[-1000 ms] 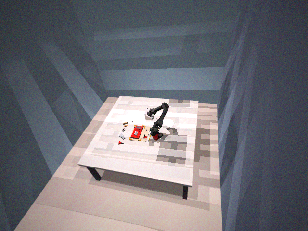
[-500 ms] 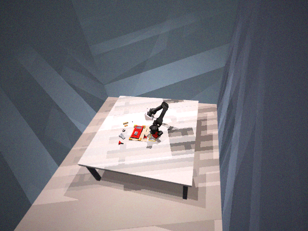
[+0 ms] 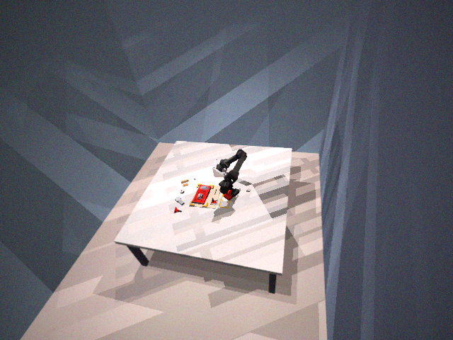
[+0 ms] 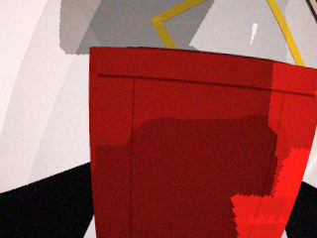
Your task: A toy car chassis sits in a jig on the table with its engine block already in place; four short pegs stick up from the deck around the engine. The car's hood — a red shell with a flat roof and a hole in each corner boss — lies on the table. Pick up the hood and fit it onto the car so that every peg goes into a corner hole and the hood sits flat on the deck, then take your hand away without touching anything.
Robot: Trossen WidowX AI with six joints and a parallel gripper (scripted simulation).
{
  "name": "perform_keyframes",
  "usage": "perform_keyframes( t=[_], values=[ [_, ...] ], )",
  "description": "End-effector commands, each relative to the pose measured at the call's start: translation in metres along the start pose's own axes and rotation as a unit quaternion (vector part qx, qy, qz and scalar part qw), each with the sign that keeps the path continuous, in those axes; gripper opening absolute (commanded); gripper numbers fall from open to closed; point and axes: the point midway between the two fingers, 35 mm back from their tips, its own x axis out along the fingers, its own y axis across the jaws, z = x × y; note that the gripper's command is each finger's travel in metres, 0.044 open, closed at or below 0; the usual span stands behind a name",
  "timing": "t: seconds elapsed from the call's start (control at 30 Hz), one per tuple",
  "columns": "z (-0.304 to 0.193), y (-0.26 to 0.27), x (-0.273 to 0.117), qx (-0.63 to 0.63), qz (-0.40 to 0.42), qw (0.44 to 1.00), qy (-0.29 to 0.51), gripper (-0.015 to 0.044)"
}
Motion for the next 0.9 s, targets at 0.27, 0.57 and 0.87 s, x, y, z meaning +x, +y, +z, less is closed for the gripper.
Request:
perform_keyframes(
  t=[0.27, 0.57, 0.87],
  values=[
    [0.007, -0.005, -0.011, -0.009, 0.0, 1.0, -0.001, 0.0],
    [0.048, -0.04, -0.012, -0.063, -0.009, 0.998, -0.007, 0.0],
    [0.084, -0.081, -0.015, -0.114, -0.013, 0.993, -0.01, 0.0]
  ],
)
